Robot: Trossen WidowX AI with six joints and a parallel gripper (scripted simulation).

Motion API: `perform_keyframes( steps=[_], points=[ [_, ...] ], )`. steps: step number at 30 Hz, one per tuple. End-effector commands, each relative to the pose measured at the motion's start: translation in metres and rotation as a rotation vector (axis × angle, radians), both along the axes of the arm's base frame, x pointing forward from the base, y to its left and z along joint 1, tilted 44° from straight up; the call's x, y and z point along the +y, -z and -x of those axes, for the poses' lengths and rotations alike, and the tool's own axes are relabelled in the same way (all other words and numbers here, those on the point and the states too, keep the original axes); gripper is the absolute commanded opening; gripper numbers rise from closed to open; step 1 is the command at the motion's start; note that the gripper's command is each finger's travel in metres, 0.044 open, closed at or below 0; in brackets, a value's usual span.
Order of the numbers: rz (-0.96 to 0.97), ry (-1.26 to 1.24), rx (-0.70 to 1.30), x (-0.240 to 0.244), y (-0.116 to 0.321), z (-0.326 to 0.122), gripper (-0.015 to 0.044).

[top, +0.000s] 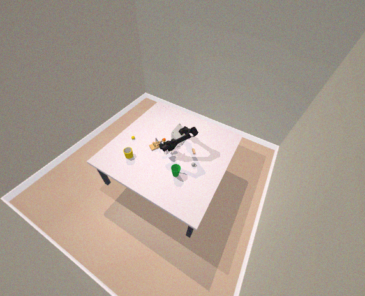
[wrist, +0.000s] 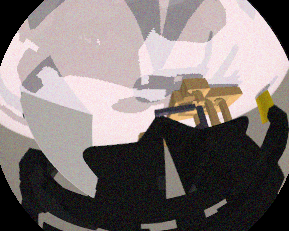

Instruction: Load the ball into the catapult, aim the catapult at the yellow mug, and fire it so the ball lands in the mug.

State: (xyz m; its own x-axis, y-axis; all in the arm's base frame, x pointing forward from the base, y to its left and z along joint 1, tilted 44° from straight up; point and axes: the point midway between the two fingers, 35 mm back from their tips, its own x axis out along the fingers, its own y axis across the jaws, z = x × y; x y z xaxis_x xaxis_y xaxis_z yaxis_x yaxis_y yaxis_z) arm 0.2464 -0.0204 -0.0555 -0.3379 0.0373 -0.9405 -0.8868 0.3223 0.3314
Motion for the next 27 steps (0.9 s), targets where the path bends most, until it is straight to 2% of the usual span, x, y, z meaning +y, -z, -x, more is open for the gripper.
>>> perform_keyframes(
  steps=[1, 11, 13, 19, 22, 23, 27],
  points=[
    [-0.001, 0.006, 0.004, 0.004, 0.005, 0.002, 0.0000],
    [-0.002, 0.005, 0.004, 0.020, 0.018, 0.004, 0.0000],
    [-0.002, 0.004, 0.002, 0.013, 0.000, -0.006, 0.0000],
    [0.001, -0.003, -0.004, -0.023, -0.095, -0.027, 0.0000],
    [0.002, -0.003, -0.004, -0.027, -0.107, -0.027, 0.0000],
    [0.004, 0.011, -0.025, -0.023, -0.094, -0.031, 0.0026],
    [0.001, 0.116, -0.059, -0.030, -0.090, -0.048, 0.0131]
  ],
)
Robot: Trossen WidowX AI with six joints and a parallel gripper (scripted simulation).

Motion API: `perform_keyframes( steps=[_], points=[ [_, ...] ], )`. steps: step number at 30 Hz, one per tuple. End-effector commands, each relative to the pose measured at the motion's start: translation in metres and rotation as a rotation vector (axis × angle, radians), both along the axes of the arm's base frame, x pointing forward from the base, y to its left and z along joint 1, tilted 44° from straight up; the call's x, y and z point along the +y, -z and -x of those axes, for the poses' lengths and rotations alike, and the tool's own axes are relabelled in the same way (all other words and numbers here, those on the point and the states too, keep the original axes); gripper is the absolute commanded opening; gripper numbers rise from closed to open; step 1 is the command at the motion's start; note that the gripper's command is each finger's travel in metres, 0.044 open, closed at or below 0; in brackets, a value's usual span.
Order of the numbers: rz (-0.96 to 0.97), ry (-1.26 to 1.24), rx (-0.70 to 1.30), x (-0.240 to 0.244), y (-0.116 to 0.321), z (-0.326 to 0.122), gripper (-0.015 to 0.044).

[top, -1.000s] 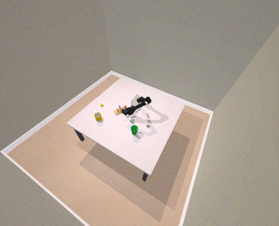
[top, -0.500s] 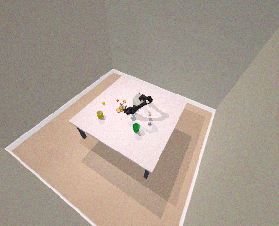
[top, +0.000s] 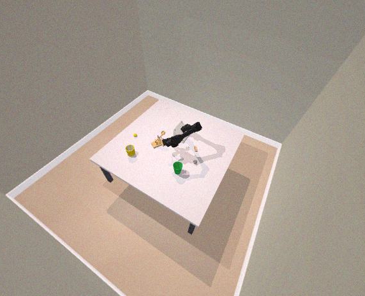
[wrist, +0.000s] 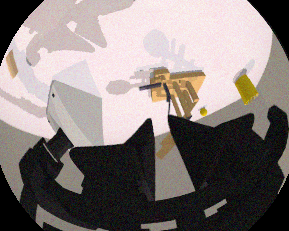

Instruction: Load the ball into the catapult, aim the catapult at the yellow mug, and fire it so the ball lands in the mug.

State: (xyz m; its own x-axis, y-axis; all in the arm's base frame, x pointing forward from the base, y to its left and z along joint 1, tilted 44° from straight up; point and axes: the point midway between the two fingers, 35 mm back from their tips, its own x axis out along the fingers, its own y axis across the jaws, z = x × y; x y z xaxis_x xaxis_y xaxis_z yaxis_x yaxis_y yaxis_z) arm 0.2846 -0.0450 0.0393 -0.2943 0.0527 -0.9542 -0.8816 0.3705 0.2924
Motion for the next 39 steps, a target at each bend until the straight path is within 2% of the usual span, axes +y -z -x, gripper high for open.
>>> perform_keyframes(
  steps=[1, 12, 25, 39],
  points=[
    [-0.004, 0.094, -0.026, -0.008, 0.006, -0.015, 0.0157],
    [-0.035, 0.450, -0.134, -0.042, 0.020, -0.072, 0.0440],
    [-0.105, 0.875, -0.248, -0.099, 0.038, -0.132, 0.0440],
    [-0.201, 1.233, -0.312, -0.160, 0.056, -0.165, 0.0440]
  ],
)
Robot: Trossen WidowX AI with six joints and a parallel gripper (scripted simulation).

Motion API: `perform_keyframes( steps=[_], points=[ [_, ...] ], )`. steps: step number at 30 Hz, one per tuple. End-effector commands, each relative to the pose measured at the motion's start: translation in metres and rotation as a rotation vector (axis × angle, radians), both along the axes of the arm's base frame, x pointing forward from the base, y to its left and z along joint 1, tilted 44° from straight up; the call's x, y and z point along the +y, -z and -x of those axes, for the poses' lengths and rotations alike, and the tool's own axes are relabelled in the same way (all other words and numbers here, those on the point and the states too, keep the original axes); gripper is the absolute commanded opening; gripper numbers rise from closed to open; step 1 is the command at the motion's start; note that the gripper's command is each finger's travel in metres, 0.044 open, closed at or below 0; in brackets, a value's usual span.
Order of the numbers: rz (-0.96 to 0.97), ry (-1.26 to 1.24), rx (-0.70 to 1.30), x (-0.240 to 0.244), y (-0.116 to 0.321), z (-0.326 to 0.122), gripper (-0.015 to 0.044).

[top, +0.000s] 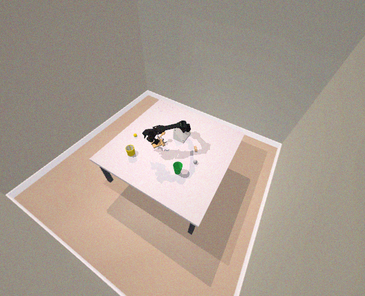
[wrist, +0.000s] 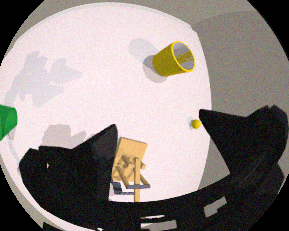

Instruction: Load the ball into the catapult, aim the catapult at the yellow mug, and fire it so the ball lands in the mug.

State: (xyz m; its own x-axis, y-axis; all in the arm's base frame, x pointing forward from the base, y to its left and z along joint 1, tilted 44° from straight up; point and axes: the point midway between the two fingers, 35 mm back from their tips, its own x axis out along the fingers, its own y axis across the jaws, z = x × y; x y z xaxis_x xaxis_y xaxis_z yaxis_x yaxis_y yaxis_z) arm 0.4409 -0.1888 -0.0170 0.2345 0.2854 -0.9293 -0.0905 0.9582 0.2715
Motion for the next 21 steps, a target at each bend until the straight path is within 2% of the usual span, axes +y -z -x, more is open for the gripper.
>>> perform_keyframes(
  steps=[1, 21],
  points=[
    [-0.022, 0.101, -0.042, -0.022, 0.001, -0.012, 0.0440],
    [-0.253, 0.662, -0.258, -0.152, 0.019, -0.049, 0.0440]
  ],
)
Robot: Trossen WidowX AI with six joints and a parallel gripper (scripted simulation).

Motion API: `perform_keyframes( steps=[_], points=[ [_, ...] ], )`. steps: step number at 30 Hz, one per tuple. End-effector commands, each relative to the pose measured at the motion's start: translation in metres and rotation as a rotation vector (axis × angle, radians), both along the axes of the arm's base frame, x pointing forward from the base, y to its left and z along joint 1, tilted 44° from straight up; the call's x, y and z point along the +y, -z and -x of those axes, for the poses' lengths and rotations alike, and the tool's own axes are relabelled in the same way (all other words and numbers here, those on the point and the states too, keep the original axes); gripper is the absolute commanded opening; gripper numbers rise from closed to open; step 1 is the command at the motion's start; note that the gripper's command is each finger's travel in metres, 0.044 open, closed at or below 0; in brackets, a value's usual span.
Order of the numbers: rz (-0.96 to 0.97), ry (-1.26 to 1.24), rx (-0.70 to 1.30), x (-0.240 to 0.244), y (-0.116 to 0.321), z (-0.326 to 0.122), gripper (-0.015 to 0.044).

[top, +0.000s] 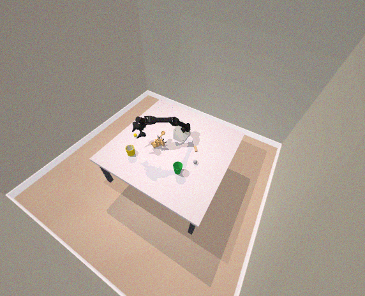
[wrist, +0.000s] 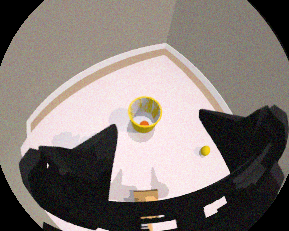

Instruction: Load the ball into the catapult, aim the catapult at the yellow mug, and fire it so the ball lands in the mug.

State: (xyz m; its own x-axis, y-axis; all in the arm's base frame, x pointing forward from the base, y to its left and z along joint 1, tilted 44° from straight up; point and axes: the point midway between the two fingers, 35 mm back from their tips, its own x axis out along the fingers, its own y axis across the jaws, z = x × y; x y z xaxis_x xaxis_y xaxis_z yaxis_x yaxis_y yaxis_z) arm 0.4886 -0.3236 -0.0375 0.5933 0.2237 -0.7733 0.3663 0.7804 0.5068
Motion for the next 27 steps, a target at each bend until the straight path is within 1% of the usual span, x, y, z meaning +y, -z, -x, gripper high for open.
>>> perform_keyframes(
  steps=[1, 27],
  points=[
    [-0.035, 0.070, -0.035, -0.0189, 0.0010, -0.0005, 0.0440],
    [-0.039, 0.073, -0.029, -0.0207, 0.0016, 0.0037, 0.0440]
  ],
)
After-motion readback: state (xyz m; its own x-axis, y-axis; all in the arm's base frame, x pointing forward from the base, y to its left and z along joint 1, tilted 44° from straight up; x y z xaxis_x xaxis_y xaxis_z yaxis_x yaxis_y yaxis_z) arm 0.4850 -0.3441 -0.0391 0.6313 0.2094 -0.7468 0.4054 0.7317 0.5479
